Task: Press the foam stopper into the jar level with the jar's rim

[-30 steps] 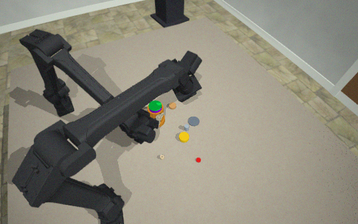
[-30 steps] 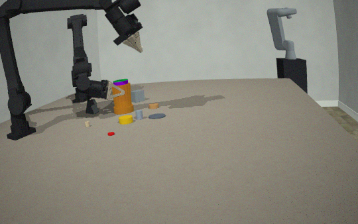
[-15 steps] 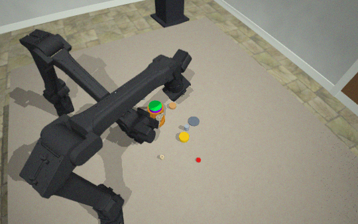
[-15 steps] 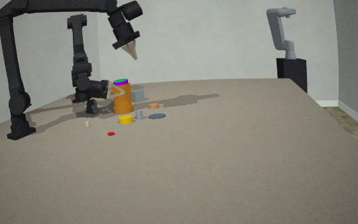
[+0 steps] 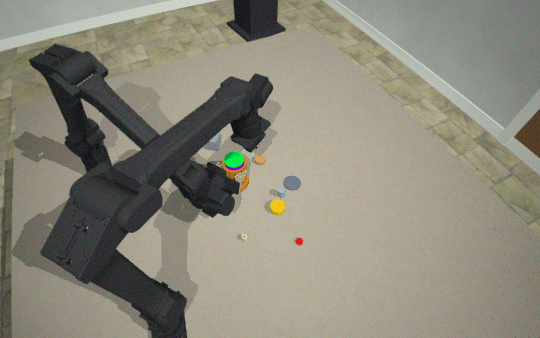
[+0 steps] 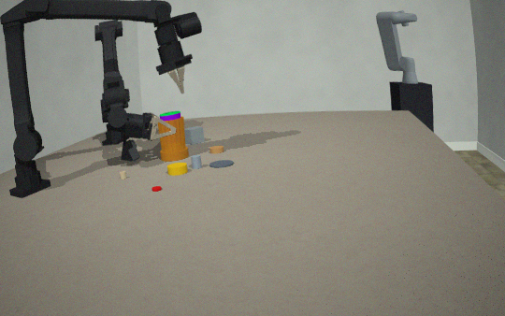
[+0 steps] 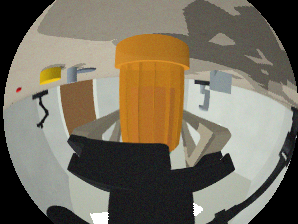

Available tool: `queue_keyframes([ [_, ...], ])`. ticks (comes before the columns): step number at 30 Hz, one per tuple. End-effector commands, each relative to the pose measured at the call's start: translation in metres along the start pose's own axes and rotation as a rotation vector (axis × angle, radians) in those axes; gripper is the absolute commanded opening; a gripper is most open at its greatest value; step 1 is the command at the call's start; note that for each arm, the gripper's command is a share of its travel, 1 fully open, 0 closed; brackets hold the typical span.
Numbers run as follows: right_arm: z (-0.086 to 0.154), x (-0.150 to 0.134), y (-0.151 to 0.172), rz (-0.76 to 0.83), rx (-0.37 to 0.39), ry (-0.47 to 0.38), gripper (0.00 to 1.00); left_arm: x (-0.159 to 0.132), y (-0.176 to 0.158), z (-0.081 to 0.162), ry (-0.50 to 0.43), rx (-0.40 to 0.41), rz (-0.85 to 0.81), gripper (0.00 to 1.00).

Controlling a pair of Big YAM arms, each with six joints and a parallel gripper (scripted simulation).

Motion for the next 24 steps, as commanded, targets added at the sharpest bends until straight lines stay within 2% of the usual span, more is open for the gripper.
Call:
queue_keyframes([
  [1, 0.0, 0.02, -0.009, 0.115, 0.03, 0.005, 0.0, -0.012, 0.013, 0.008, 0.003, 0.019, -0.02, 0.64],
  [4, -0.005, 0.03, -0.004, 0.179, 0.07, 0.009, 0.0, -0.012, 0.013, 0.008, 0.003, 0.019, -0.02, 0.64],
  [6, -0.005, 0.03, -0.004, 0.179, 0.07, 0.009, 0.0, -0.012, 0.013, 0.008, 0.003, 0.019, -0.02, 0.64],
  [7, -0.009, 0.029, 0.0, 0.193, 0.093, 0.013, 0.0, -0.012, 0.013, 0.008, 0.003, 0.019, -0.02, 0.64],
  [8, -0.005, 0.033, -0.003, 0.208, 0.088, 0.011, 0.0, -0.012, 0.013, 0.008, 0.003, 0.019, -0.02, 0.64],
  [16, -0.013, 0.059, 0.012, 0.342, 0.176, 0.016, 0.0, -0.012, 0.013, 0.008, 0.003, 0.019, -0.02, 0.64],
  [24, -0.021, 0.055, 0.017, 0.35, 0.214, 0.021, 0.0, -0.012, 0.013, 0.008, 0.003, 0.019, -0.02, 0.64],
])
Point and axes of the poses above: on each arm, the point where the finger pads meet when closed, its own z axis back along the fingers, its own y axis across the jaws, x = y × z, the point moved 9 cm from there along z, back along the fingers, and after that the axes turned 4 degrees about -z, right-handed, at the moved point
